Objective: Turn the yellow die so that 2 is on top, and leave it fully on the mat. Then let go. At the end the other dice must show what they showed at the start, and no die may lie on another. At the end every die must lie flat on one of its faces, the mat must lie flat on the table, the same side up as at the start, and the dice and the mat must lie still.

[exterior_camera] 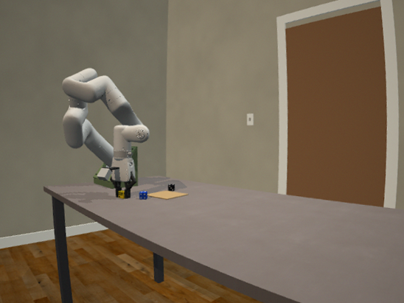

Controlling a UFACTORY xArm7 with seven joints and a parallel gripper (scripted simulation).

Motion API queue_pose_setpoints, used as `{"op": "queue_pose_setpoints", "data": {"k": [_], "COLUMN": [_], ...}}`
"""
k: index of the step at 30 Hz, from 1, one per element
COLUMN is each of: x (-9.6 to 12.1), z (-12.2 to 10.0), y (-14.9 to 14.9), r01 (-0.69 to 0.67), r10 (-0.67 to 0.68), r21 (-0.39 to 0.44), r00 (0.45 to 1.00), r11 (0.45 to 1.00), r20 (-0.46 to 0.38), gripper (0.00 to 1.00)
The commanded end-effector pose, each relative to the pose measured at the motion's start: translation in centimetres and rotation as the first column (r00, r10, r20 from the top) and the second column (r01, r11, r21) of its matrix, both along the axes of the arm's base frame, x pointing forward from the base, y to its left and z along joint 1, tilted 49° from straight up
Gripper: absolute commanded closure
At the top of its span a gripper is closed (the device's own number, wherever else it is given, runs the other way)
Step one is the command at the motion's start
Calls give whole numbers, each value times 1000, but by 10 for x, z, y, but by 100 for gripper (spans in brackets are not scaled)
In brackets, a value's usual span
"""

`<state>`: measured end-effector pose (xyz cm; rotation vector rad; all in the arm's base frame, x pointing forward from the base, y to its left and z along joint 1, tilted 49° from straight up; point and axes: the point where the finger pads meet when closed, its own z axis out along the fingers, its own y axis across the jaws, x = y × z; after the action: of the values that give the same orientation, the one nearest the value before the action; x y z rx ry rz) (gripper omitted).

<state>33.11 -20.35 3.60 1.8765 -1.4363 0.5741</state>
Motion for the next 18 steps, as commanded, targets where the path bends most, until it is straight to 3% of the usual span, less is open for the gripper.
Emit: {"op": "queue_pose_setpoints", "data": {"k": [1, 15, 16, 18], "x": [1, 1, 1, 1], "z": [0, 0, 0, 0], "y": [1, 1, 1, 1], "r01": [-2, -2, -2, -2], "r10": [2, 2, 2, 2], "r21": [1, 1, 1, 1], "r00": [1000, 1000, 1000, 1000], "r11": [1000, 1000, 1000, 1000], "r20": [2, 2, 2, 2], "gripper": [53, 53, 73, 73]}}
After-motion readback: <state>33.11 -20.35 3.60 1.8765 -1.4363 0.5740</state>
